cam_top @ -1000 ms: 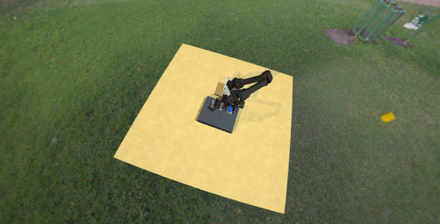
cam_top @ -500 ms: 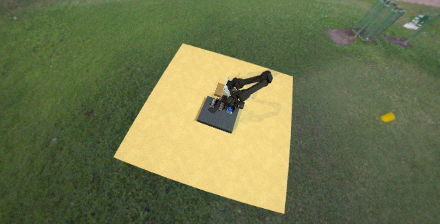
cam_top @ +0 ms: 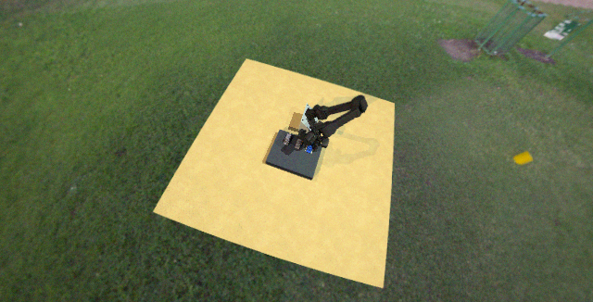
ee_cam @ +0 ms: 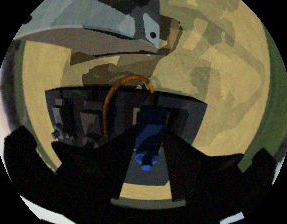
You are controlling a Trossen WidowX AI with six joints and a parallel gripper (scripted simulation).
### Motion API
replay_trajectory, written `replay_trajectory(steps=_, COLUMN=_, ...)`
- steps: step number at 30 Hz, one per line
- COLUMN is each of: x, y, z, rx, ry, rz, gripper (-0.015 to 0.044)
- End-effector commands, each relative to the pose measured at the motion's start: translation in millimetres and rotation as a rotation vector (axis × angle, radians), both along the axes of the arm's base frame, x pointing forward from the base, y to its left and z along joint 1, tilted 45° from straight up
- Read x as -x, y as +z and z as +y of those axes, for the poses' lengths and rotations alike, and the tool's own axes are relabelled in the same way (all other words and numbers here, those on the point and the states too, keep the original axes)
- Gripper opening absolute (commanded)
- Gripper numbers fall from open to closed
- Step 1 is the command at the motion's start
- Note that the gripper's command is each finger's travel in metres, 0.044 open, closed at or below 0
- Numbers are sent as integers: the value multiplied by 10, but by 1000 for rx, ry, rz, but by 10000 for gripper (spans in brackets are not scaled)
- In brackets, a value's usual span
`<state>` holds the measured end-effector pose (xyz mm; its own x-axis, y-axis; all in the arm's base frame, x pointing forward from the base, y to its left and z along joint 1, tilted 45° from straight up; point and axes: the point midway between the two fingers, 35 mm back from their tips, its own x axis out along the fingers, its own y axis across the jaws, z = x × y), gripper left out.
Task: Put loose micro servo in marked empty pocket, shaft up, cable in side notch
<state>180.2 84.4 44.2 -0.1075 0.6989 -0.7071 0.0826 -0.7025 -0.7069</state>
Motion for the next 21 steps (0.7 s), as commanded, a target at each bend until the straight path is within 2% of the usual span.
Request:
replay_trajectory(steps=1, x=10, y=-31, z=28, rx=-4, ry=-4, rz=2, gripper=0)
replay_trajectory(steps=5, x=13, y=-48, z=46, rx=-4, ry=-4, rz=2, gripper=0)
replay_trajectory(steps=12, x=7, y=-31, z=27, rx=-4, ry=-4, rz=2, gripper=184)
replay_trajectory(steps=21, x=1, y=208, z=-220, rx=-2, ry=-4, rz=2, gripper=187)
